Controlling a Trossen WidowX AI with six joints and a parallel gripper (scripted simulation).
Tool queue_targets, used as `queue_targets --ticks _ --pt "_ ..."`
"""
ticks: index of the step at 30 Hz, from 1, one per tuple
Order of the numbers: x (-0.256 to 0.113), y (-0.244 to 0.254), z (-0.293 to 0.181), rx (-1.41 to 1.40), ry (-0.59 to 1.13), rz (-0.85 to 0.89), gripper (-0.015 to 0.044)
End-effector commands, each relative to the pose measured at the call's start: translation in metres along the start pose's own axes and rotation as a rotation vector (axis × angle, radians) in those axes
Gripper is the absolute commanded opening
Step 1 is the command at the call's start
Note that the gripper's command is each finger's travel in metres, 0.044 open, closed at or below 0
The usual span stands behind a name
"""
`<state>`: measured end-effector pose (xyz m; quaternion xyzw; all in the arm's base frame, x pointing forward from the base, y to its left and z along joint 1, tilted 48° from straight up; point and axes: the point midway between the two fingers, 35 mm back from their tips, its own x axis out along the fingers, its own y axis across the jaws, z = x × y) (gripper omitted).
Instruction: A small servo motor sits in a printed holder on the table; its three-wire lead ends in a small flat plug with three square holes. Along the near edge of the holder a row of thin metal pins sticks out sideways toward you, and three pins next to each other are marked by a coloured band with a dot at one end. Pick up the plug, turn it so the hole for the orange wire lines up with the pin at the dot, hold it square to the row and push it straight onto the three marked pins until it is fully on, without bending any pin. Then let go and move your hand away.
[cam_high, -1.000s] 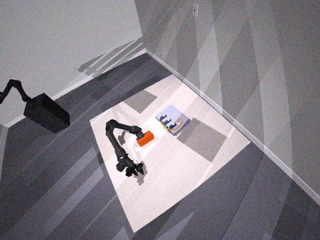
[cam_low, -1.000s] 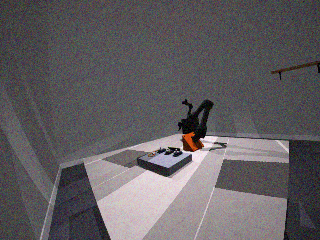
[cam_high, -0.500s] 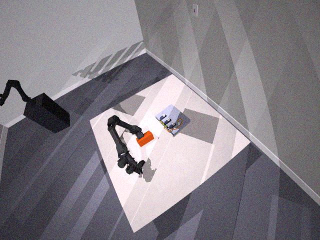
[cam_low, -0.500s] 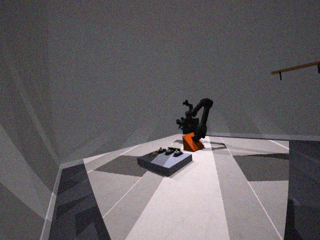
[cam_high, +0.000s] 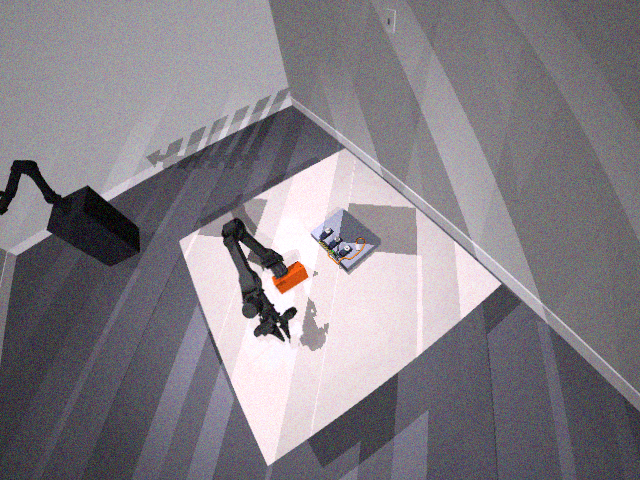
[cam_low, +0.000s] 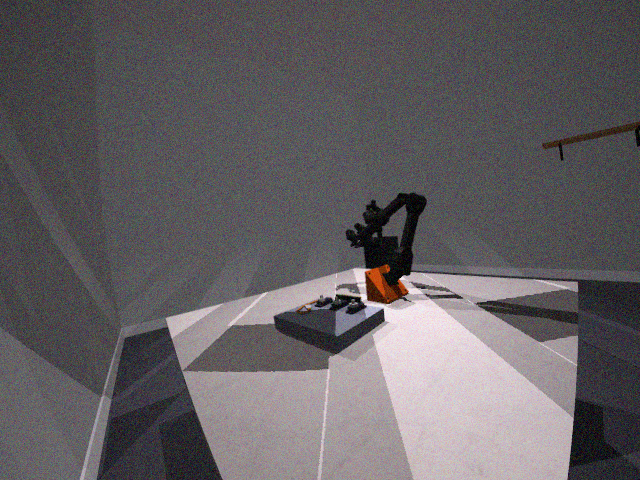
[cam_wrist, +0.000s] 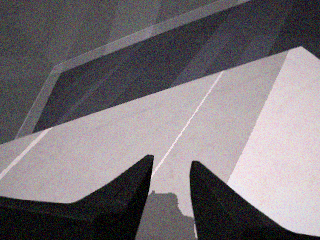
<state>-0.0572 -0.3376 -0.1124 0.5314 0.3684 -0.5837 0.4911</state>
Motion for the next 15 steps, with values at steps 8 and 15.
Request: queue_targets --ticks 8,15 --pt "-0.03 0.06 0.014 -0.182 -0.11 0.032 0.0115" --pt "-0.052 0.104 0.017 -0.297 -0.188 0.071 0.0115"
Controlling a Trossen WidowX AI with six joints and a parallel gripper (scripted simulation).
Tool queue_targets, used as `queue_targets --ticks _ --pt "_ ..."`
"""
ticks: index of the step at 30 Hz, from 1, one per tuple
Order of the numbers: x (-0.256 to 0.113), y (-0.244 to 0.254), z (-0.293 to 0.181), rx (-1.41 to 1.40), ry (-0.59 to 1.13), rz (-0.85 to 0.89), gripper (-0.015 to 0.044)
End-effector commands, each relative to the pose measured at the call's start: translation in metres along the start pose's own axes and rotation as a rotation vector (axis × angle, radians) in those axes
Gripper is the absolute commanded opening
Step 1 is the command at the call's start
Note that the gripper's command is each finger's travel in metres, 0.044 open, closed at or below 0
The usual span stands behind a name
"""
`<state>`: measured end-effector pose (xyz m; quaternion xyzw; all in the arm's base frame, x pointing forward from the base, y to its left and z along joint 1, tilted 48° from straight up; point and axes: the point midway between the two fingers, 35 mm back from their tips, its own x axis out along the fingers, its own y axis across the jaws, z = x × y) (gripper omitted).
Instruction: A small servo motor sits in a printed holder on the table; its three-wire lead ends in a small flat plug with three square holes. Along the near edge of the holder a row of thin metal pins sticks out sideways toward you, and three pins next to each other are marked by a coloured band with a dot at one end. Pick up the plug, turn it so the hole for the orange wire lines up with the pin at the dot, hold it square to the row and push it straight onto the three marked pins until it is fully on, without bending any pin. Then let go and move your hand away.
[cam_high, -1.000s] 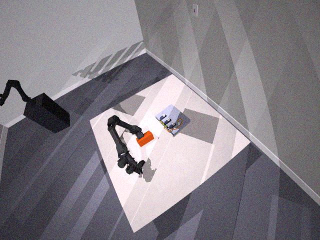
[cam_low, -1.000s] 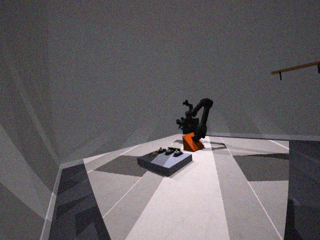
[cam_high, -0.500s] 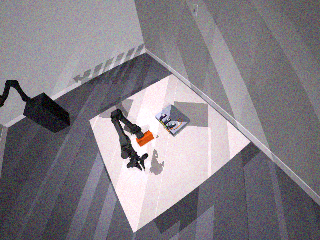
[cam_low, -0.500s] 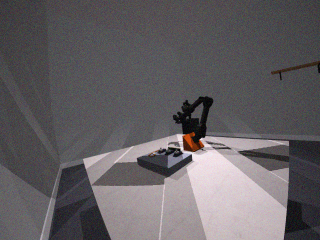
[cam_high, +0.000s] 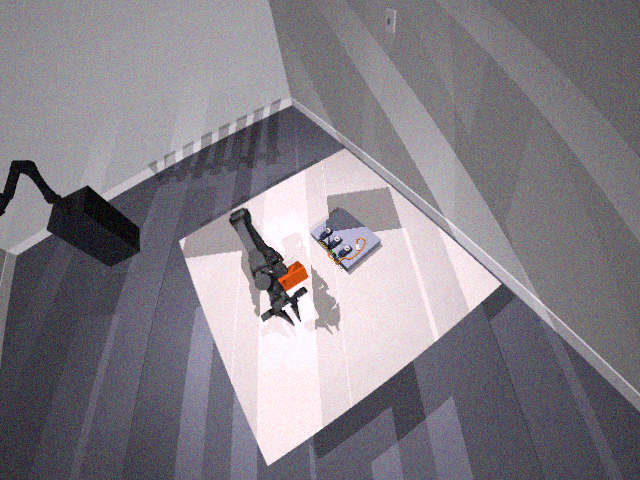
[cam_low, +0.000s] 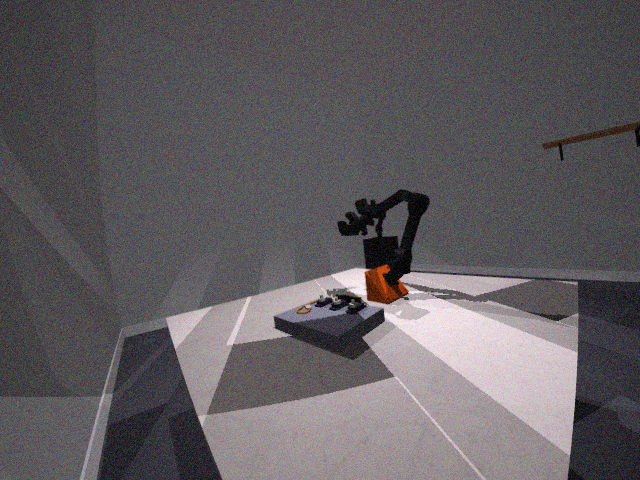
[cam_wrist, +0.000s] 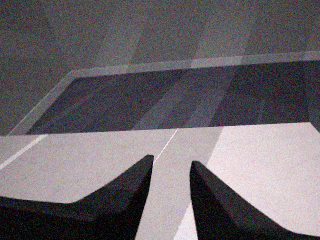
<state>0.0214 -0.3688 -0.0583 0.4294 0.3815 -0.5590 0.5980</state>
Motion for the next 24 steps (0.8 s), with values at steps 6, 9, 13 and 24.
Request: queue_targets --ticks 6,9,13,24 --pt "-0.025 0.054 0.015 -0.144 -0.099 0.049 0.0115" --pt "-0.035 0.072 0.018 -0.184 -0.133 0.069 0.0115" --pt "-0.048 0.097 0.021 -0.244 -0.18 0.1 0.0115" --pt "-0.091 0.165 0.018 -0.406 -0.301 0.199 0.0115"
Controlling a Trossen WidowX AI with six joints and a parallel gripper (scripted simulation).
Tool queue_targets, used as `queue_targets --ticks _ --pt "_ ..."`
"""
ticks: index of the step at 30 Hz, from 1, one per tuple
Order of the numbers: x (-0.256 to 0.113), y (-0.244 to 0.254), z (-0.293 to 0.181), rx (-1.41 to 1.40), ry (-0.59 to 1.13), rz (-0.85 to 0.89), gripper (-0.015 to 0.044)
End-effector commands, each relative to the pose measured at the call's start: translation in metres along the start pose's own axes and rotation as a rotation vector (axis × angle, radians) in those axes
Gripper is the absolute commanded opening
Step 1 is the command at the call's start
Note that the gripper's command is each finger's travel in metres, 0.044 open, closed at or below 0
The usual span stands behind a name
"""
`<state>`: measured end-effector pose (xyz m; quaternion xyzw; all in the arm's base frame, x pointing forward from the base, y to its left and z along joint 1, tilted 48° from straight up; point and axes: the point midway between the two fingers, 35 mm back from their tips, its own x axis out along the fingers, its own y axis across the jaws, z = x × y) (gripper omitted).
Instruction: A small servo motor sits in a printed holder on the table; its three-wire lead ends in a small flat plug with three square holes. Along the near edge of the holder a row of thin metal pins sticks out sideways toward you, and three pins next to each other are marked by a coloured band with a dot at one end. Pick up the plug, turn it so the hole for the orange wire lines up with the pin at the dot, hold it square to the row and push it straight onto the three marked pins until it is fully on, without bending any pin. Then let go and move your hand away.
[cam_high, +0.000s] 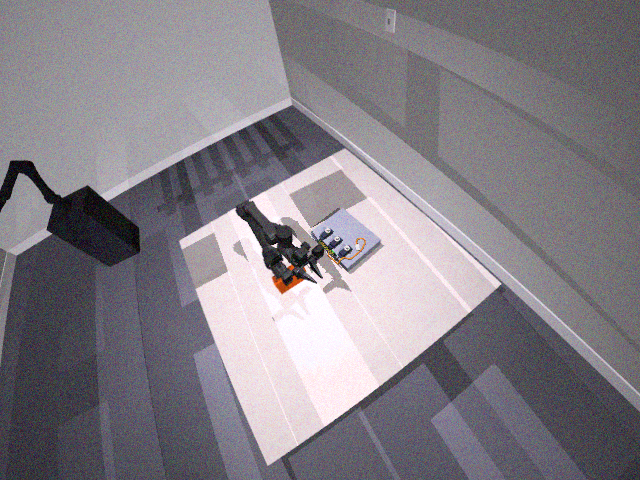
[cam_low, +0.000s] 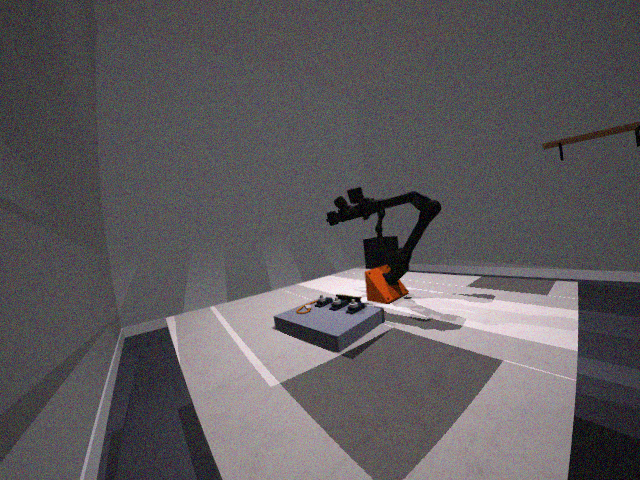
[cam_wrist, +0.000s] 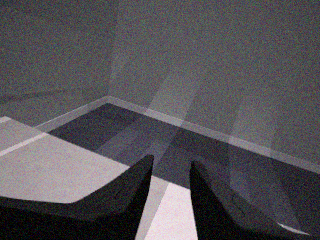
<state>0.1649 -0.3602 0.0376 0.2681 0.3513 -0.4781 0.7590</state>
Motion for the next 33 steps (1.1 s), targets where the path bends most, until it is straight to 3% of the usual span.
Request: queue_targets --ticks 1,33 --pt "-0.01 0.021 0.007 -0.057 -0.04 0.028 0.0115" --pt "-0.148 0.211 0.025 -0.394 -0.421 0.429 0.0115"
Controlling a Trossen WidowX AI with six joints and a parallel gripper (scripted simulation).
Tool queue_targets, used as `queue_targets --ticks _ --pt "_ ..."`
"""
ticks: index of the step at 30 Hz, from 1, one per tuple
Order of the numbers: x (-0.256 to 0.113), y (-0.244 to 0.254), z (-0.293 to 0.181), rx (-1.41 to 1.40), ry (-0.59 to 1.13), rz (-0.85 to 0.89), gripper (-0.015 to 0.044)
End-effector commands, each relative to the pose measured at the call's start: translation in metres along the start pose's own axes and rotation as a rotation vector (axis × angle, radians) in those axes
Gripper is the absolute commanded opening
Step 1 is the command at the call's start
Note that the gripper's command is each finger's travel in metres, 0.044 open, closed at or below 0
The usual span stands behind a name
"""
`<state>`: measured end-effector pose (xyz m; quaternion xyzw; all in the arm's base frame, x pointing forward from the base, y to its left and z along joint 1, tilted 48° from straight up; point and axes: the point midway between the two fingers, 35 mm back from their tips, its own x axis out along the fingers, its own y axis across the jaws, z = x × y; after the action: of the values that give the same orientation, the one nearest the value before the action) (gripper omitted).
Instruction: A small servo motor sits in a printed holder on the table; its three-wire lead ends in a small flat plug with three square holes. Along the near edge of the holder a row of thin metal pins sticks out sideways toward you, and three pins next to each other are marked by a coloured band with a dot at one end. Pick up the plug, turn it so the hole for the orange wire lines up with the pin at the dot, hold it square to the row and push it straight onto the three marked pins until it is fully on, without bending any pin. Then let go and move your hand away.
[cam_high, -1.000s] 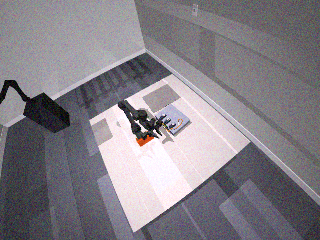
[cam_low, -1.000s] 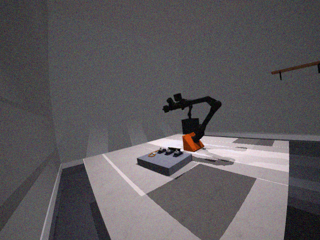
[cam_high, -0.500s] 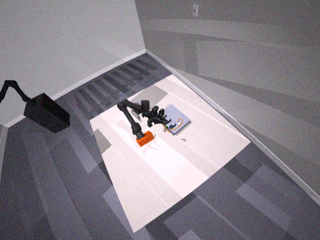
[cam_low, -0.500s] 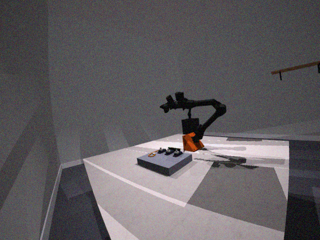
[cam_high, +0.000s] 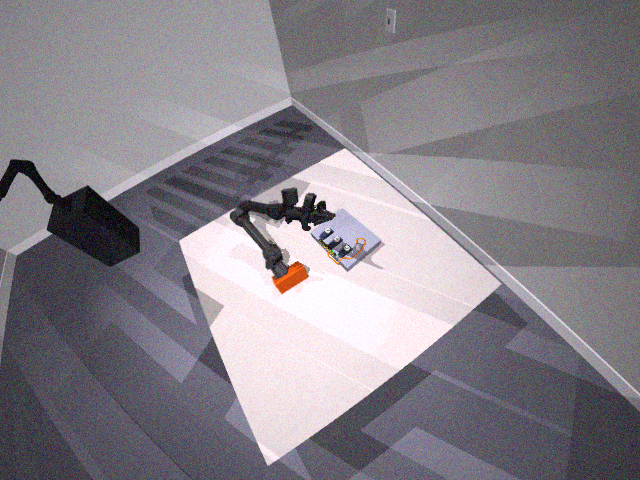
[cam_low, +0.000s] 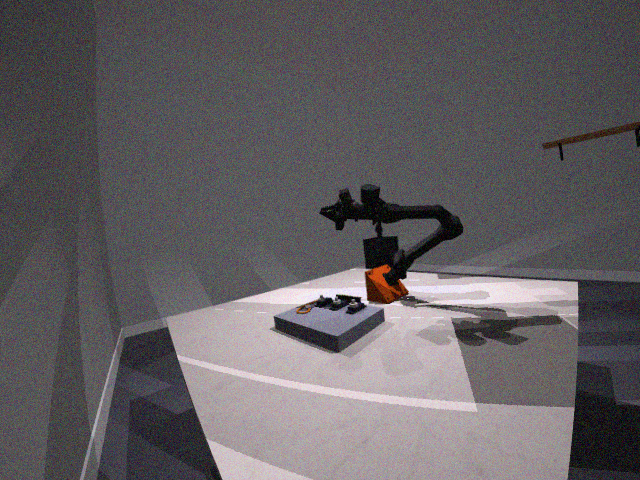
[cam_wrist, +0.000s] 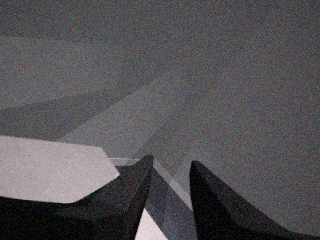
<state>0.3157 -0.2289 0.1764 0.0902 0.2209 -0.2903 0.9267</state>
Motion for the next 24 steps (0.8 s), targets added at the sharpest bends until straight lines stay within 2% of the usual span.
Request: queue_targets --ticks 1,13,24 --pt "-0.01 0.021 0.008 -0.028 -0.043 0.043 0.0115" --pt "-0.054 0.091 0.037 -0.106 -0.198 0.216 0.0115" --pt "-0.108 0.146 0.055 -0.151 -0.344 0.388 0.0115"
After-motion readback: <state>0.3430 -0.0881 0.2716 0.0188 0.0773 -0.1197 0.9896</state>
